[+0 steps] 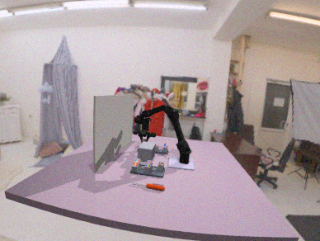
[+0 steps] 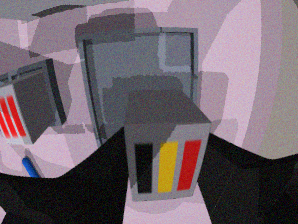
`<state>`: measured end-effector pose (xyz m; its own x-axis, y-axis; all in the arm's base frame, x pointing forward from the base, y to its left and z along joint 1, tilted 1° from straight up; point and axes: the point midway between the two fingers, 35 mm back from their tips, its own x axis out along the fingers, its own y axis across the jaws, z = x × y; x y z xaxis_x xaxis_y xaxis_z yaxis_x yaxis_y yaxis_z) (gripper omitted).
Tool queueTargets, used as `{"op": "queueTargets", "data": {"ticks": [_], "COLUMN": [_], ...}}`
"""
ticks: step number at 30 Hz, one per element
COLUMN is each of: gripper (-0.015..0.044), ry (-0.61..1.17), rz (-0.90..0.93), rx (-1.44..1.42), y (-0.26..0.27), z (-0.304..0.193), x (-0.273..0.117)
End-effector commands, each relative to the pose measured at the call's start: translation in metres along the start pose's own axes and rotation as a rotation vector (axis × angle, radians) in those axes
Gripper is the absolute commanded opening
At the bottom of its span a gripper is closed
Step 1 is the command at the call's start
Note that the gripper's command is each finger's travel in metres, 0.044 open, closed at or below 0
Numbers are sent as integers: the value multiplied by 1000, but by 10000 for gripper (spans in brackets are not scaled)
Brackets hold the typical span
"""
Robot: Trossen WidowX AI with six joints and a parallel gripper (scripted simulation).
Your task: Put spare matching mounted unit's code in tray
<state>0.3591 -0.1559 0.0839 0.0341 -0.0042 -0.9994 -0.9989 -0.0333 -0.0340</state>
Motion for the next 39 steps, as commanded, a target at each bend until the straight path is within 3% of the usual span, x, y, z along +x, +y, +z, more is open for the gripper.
{"op": "queueTargets", "data": {"ticks": [1, 39], "gripper": [0, 0], "ry": [0, -3], "rz": [7, 14], "rx": [-3, -3], "y": [2, 7], "z": [0, 3], "x": [5, 31]}}
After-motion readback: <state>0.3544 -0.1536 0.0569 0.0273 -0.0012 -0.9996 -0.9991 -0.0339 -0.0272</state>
